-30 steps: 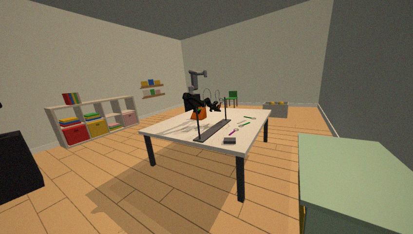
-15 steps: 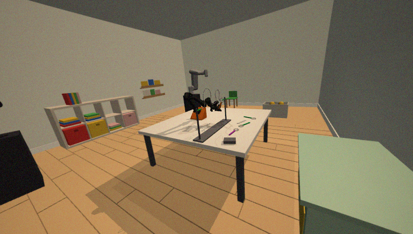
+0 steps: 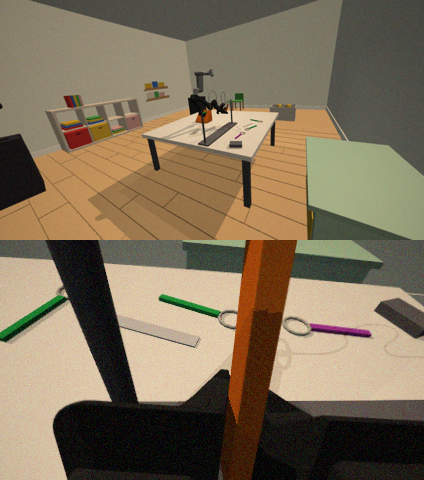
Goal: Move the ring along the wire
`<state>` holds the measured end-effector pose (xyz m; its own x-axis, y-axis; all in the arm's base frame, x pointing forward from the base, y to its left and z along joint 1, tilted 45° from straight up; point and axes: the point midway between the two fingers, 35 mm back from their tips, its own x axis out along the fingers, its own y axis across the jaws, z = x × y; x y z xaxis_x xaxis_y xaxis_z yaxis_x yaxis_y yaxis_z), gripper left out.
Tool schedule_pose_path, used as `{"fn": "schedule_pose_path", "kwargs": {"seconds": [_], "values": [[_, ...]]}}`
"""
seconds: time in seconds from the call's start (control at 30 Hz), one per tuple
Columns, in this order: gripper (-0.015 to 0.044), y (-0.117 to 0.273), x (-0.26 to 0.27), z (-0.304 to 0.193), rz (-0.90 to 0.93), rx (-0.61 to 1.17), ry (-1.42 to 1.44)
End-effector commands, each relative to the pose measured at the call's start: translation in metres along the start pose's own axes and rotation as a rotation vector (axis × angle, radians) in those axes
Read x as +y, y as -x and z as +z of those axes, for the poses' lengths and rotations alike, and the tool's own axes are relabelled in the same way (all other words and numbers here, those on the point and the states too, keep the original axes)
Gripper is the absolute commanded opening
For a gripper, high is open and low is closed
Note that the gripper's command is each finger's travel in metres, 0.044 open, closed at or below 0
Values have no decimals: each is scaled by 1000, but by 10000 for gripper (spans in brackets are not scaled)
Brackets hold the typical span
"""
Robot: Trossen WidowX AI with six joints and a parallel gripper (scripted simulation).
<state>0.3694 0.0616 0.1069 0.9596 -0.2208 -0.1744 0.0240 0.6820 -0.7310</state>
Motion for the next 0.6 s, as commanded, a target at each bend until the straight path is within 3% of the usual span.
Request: {"fn": "schedule_pose_path", "kwargs": {"seconds": [0.0,0.57], "values": [[-150,0,3,-2,-2,5,-1],[-150,-6,4,-17,-2,5,-1]]}}
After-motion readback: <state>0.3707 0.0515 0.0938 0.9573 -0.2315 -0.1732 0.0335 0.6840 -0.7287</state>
